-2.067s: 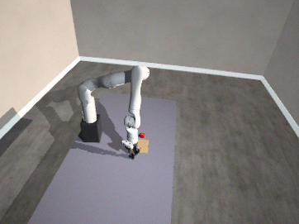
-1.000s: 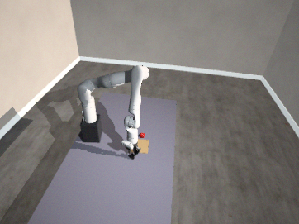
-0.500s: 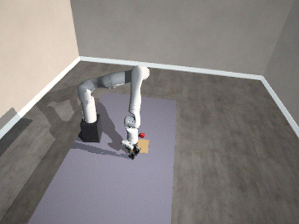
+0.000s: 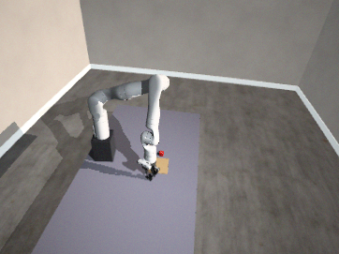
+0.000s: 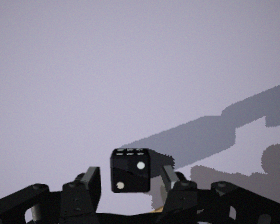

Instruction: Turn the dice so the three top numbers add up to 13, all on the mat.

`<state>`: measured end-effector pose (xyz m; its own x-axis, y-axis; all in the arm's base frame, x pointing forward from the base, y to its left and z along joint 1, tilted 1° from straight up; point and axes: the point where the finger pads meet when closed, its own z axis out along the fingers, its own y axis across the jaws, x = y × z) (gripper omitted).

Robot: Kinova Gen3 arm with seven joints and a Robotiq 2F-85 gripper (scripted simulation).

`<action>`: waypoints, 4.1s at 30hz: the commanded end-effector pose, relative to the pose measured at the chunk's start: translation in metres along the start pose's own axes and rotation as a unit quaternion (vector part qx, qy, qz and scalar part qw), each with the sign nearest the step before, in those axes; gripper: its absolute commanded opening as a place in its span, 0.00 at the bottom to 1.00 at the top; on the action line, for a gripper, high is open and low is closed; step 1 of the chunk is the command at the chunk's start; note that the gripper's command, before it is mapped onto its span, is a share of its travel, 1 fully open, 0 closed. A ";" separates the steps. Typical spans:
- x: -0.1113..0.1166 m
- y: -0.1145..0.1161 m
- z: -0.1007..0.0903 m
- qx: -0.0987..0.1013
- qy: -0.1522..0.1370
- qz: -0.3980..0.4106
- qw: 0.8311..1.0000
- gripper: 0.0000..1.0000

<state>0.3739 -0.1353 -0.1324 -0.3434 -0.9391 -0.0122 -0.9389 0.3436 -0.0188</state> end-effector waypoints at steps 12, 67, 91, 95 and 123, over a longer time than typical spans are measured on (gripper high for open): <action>0.000 -0.001 -0.001 0.001 0.000 0.000 1.000 0.46; 0.000 -0.001 0.036 0.001 0.000 0.000 1.000 0.46; 0.000 -0.001 0.036 0.001 0.000 0.000 1.000 0.26; 0.000 -0.001 0.036 0.001 0.000 0.000 1.000 0.26; 0.000 -0.001 0.000 0.001 0.000 0.000 1.000 0.26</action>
<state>0.3664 -0.1357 -0.1512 -0.3454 -0.9384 -0.0089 -0.9384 0.3454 -0.0025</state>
